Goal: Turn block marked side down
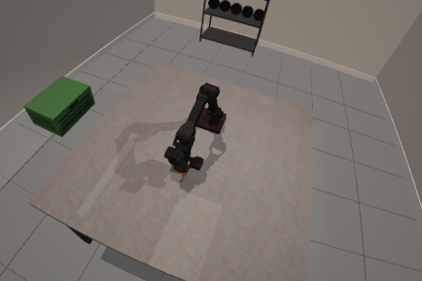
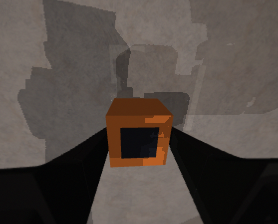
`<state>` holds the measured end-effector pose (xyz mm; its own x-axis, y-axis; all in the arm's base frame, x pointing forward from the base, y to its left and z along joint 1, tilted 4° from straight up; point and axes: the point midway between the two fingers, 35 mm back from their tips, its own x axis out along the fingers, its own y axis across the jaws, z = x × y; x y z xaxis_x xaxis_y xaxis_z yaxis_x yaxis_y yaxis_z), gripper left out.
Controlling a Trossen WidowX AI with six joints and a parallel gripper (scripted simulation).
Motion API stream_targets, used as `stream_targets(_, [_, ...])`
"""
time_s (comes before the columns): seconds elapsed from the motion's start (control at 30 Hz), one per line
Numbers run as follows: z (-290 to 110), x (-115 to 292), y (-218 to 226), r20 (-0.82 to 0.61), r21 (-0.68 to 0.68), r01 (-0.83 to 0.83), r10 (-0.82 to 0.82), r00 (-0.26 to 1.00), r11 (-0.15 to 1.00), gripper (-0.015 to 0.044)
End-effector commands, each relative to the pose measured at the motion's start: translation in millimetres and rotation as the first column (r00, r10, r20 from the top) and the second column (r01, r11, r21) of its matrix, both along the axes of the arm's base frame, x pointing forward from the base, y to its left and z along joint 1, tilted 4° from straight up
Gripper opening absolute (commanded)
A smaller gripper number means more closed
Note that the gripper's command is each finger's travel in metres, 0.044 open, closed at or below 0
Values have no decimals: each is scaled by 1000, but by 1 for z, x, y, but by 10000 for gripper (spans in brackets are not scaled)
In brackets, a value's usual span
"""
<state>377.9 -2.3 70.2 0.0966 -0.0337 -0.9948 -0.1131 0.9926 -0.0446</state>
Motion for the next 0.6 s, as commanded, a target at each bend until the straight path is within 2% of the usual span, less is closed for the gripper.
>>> stream_targets(0.0, [-1,0,0,1,4,-4,4,1000,1000,236])
stream_targets(0.57, [-1,0,0,1,4,-4,4,1000,1000,123])
